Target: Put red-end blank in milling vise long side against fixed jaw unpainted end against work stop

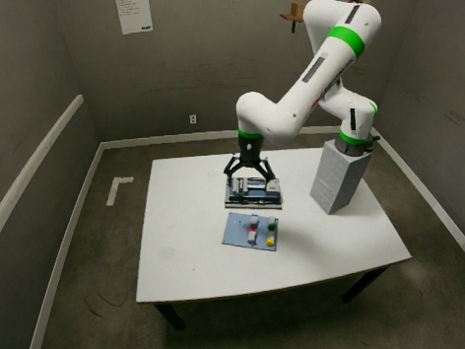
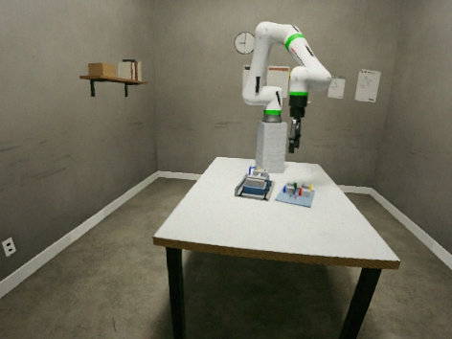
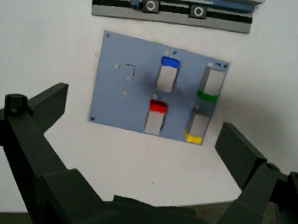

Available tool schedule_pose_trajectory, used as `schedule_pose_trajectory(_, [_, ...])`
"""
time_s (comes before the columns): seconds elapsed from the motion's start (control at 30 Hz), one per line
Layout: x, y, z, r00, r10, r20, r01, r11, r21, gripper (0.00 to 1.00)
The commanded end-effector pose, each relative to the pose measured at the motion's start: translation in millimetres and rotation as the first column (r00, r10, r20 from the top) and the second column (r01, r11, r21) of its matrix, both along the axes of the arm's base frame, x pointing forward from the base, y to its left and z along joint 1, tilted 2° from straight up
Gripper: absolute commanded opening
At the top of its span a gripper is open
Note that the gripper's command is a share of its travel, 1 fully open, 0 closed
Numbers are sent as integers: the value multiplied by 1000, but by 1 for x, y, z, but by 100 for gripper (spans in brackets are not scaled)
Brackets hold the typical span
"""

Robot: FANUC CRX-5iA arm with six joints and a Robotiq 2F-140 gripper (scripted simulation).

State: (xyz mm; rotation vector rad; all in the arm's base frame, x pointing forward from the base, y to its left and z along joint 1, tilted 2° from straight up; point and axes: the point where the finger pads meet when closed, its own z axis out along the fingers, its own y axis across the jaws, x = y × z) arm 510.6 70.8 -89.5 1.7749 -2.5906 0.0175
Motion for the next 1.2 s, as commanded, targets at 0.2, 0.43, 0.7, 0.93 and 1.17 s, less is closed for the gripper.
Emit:
schedule_pose_trajectory(0.2, [-15,16,11,1000,10,3,-10,1000,-15,100])
schedule_pose_trajectory(0.43, [-32,34,22,1000,10,3,-10,1000,-16,100])
schedule_pose_trajectory(0.7, [-48,49,32,1000,11,4,-11,1000,-17,100])
schedule_pose_trajectory(0.93, [-59,61,40,1000,11,3,-11,1000,-17,100])
schedule_pose_trajectory(1.17, [-73,75,48,1000,11,3,-11,1000,-17,100])
